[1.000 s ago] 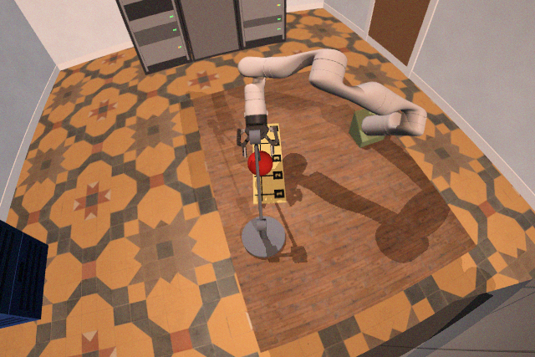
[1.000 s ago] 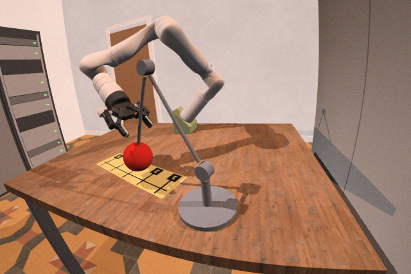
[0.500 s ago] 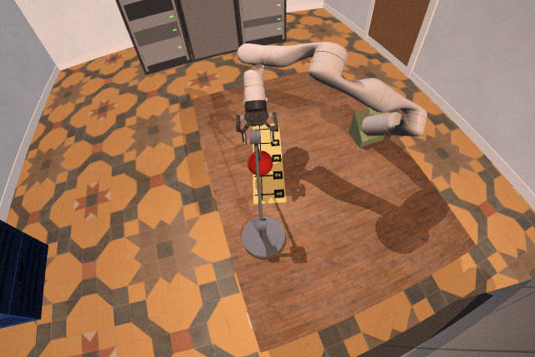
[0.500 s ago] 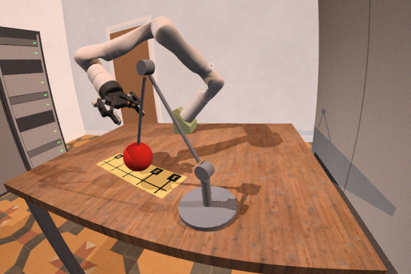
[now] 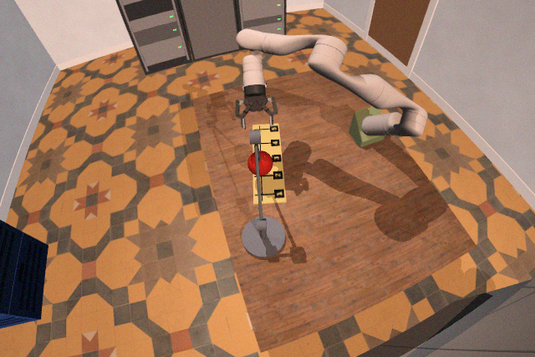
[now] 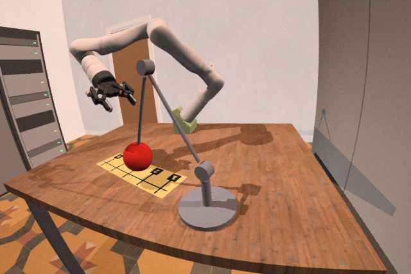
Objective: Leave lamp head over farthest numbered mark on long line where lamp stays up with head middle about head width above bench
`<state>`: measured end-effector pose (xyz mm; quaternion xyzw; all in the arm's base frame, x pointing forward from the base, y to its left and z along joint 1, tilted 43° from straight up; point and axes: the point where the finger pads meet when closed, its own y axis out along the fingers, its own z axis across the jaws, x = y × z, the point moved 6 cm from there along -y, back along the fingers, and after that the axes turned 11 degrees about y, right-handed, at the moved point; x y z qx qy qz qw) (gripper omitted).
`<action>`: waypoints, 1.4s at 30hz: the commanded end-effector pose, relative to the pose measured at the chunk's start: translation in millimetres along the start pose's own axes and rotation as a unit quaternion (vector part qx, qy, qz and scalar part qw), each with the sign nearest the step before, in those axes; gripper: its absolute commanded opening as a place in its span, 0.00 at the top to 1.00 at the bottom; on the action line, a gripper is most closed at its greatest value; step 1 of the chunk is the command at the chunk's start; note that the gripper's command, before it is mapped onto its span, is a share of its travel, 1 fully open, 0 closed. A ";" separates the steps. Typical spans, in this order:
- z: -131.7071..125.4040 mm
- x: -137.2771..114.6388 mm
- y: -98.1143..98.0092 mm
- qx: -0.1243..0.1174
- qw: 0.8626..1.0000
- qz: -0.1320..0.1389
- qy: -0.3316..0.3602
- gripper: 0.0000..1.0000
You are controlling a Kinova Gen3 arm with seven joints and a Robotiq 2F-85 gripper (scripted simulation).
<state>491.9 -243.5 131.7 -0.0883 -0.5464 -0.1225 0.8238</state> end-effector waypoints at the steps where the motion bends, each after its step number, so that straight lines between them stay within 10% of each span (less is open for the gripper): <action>1: -0.9 -2.0 -16.1 -0.005 1.000 -0.001 -0.002 0.00; 42: 0.4 0.8 -19.1 -0.002 1.000 0.000 -0.002 0.00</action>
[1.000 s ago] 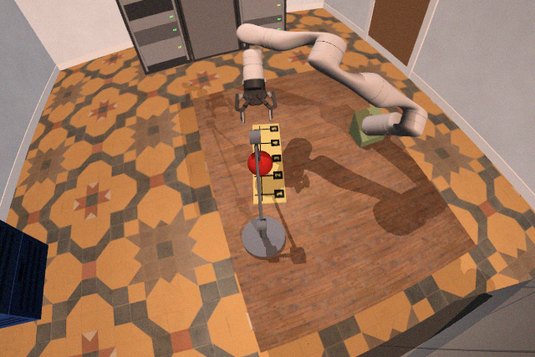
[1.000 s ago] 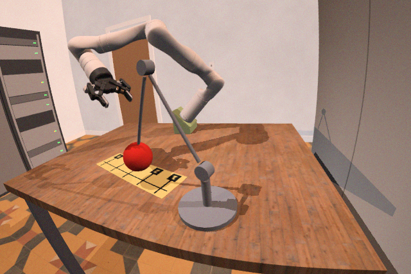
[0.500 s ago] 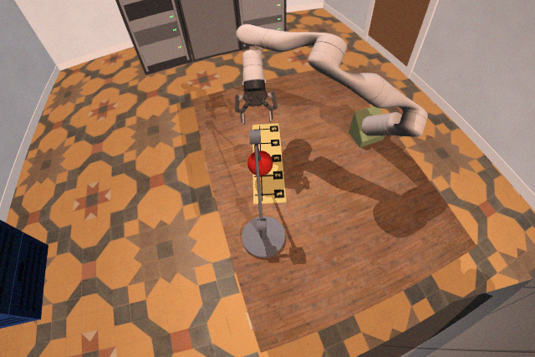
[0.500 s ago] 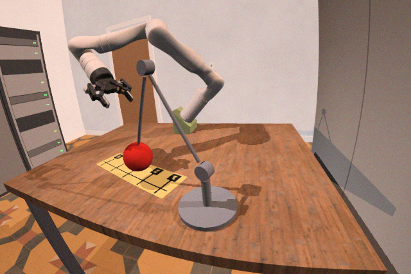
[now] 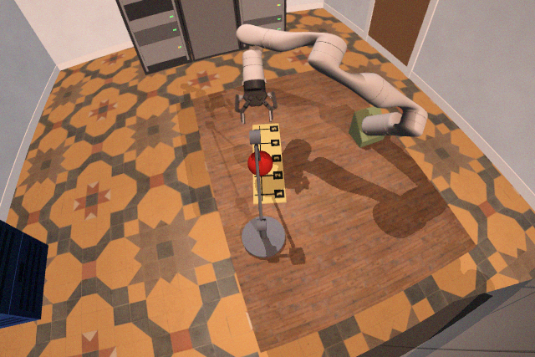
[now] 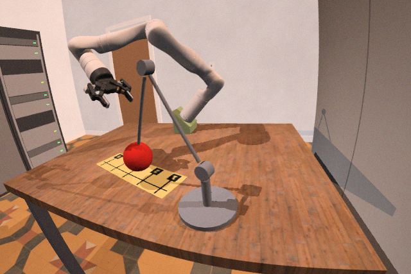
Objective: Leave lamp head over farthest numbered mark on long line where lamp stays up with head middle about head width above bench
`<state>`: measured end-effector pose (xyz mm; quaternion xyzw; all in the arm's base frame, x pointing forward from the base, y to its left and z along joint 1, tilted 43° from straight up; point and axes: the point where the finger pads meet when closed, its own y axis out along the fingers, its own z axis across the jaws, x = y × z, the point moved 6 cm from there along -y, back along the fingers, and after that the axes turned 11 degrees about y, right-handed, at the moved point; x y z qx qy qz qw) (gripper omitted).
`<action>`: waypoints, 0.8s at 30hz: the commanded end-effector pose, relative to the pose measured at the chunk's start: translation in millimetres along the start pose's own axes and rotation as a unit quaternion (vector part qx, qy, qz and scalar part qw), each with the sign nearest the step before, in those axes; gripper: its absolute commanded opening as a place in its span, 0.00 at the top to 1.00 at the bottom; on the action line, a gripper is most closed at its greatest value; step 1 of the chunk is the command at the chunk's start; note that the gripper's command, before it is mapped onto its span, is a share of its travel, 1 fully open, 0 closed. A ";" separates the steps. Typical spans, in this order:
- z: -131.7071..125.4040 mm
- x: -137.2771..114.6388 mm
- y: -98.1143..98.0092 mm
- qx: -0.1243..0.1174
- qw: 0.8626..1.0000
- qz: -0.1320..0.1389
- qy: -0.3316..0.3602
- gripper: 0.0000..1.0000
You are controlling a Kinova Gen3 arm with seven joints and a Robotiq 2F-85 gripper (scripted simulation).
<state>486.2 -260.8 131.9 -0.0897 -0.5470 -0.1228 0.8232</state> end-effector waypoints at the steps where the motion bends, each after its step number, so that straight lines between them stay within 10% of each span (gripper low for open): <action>1: 0.2 0.9 -0.8 -0.001 1.000 0.000 -0.001 0.00; 14: 0.2 1.0 -0.8 -0.001 1.000 0.000 -0.001 0.00; 24: 3.4 16.9 1.1 -0.019 0.999 0.050 0.002 0.00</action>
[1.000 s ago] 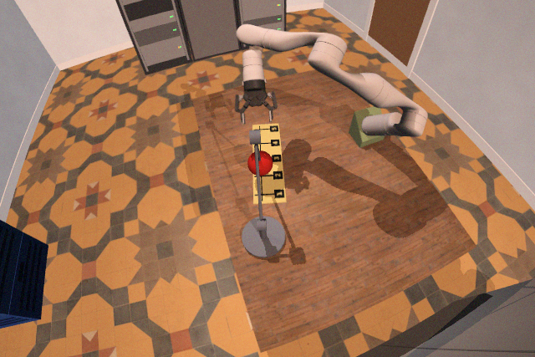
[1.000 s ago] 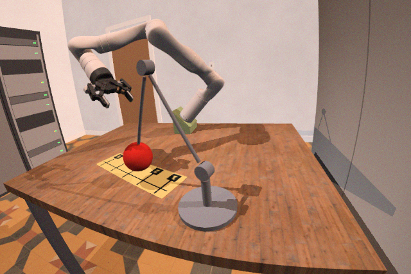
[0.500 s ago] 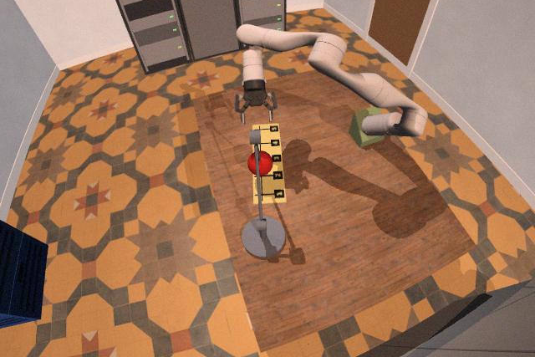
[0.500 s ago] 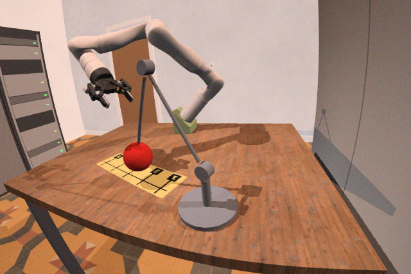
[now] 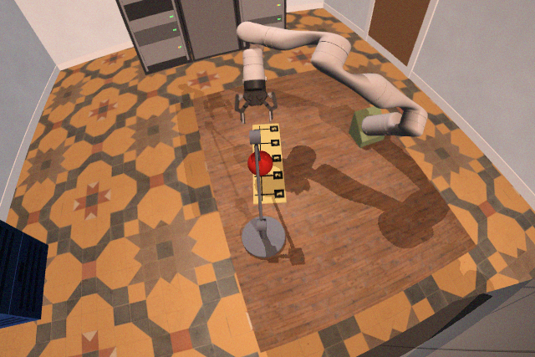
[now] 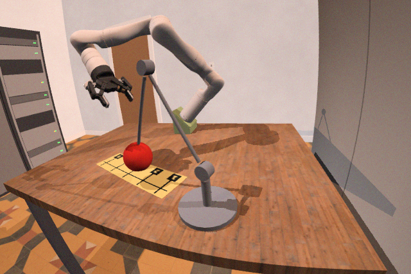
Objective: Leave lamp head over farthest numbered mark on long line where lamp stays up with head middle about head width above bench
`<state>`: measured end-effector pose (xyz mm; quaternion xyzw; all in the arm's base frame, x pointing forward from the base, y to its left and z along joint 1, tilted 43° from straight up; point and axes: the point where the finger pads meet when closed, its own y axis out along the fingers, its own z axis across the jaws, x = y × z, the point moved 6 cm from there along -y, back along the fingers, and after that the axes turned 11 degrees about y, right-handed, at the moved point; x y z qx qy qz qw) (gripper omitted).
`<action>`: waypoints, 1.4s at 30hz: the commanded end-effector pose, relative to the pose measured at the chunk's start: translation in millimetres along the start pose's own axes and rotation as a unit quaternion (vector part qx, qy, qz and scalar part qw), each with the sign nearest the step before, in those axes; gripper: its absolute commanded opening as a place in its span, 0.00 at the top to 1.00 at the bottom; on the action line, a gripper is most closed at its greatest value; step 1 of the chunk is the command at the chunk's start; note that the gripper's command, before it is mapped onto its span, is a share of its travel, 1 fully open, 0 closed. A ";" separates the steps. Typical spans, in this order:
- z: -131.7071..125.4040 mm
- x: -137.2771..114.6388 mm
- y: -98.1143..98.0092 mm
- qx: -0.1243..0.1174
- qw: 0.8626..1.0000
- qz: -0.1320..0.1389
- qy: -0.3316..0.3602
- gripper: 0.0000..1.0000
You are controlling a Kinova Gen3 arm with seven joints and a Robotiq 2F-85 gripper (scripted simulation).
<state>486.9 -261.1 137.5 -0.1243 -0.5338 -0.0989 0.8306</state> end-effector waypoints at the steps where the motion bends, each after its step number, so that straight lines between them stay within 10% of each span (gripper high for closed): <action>1: 2.5 13.1 0.3 -0.005 1.000 0.014 -0.006 0.00; 42: 0.6 10.4 79.1 -0.014 0.999 0.033 -0.004 0.00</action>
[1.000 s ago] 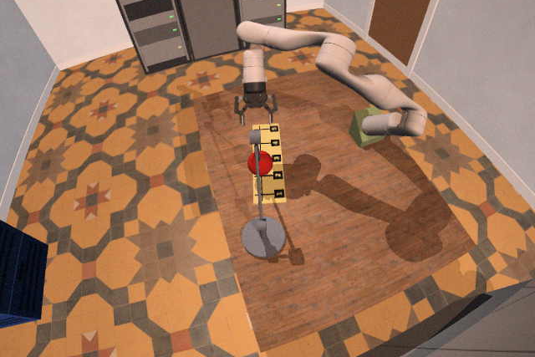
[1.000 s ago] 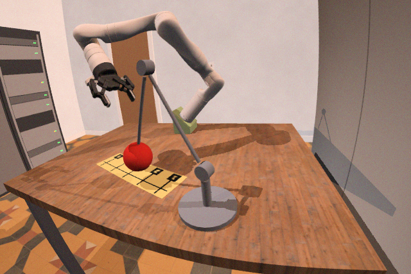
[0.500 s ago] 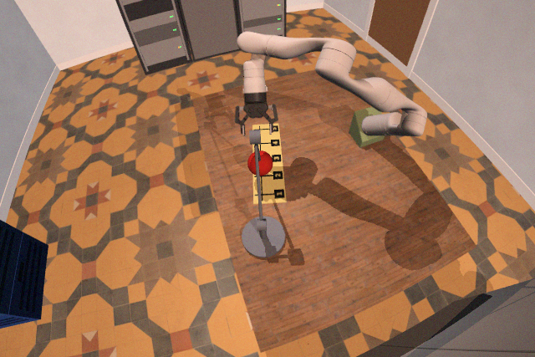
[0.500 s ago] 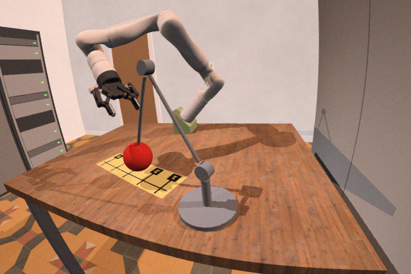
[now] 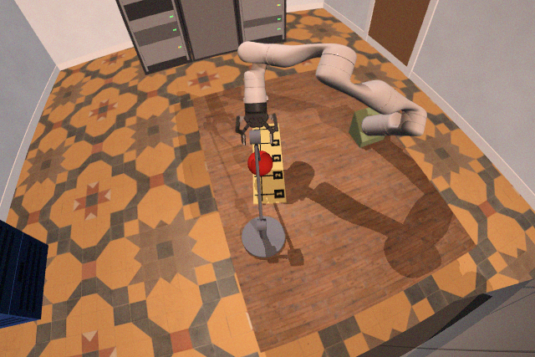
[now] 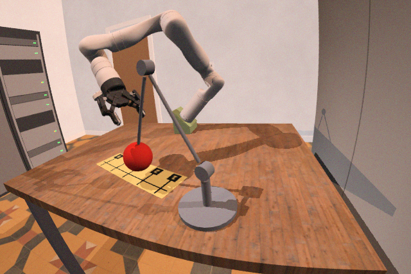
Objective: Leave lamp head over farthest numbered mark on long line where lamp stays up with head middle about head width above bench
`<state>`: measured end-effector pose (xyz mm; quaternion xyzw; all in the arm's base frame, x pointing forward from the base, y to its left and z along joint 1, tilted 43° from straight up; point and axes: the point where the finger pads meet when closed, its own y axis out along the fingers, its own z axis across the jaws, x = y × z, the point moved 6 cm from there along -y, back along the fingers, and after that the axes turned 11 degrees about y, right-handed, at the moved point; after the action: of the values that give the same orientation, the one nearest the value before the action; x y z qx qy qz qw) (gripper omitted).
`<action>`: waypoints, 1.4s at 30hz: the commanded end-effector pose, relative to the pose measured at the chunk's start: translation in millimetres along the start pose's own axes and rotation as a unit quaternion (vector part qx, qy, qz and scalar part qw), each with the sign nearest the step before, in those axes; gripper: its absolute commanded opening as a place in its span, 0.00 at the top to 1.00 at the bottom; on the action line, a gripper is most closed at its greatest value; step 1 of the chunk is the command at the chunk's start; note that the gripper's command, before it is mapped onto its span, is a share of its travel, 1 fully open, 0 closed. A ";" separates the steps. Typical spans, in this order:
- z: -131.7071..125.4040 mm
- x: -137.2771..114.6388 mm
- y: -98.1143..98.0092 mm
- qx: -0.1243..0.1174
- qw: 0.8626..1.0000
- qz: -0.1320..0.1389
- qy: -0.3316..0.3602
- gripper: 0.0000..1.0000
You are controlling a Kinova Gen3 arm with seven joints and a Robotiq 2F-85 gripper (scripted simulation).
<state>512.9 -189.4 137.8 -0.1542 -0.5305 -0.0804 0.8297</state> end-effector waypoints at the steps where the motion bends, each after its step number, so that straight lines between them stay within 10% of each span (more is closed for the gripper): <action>1: 0.6 2.0 5.8 0.001 1.000 0.001 -0.001 0.00; 33: 2.1 5.4 44.4 0.003 1.000 0.003 -0.002 0.00; 34: 2.1 5.4 44.4 0.003 1.000 0.003 -0.002 1.00; 42: 2.0 5.1 44.1 0.003 1.000 0.002 -0.002 1.00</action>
<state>526.4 -146.2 135.0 -0.1527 -0.5317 -0.0760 0.8296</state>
